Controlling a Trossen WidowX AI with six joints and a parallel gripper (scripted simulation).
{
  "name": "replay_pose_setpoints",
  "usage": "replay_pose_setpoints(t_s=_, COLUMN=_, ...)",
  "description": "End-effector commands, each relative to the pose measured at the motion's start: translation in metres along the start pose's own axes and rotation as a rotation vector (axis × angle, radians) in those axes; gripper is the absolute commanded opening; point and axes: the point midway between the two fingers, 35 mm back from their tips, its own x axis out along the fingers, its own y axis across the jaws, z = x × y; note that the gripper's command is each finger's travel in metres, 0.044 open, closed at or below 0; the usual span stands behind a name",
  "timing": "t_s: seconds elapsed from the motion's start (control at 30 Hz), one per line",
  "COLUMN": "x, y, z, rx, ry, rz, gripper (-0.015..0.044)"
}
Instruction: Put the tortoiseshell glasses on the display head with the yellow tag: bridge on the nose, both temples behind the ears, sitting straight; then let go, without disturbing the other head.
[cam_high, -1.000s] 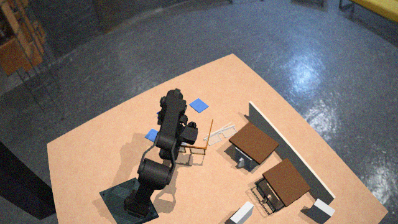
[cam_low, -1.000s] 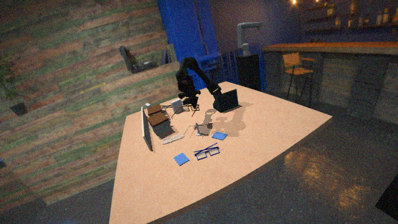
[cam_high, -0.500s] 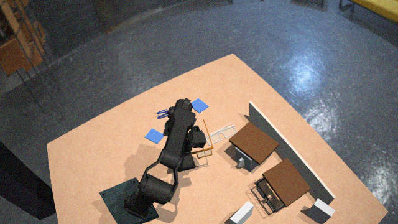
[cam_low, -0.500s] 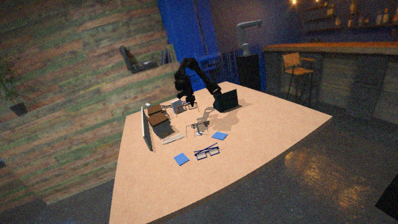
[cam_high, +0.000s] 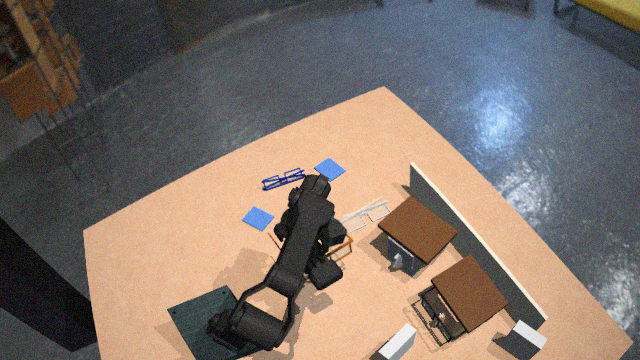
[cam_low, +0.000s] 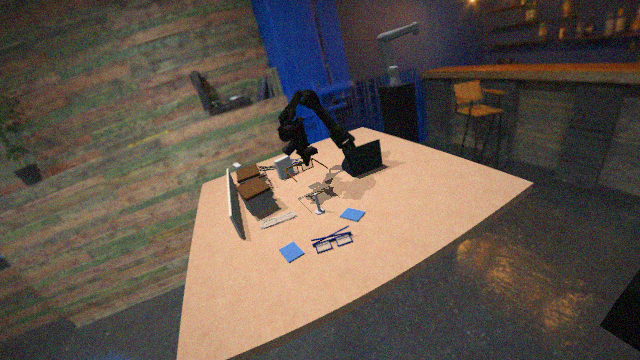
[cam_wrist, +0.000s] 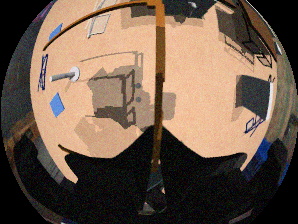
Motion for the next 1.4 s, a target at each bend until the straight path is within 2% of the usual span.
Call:
replay_pose_setpoints(t_s=0.0, x=0.003, y=-0.004, z=-0.003, rx=-0.036, ry=0.006, rz=-0.008, gripper=0.0000)
replay_pose_setpoints(t_s=1.37, x=0.043, y=-0.002, z=0.001, rx=-0.036, ry=0.004, rz=-0.005, gripper=0.0000)
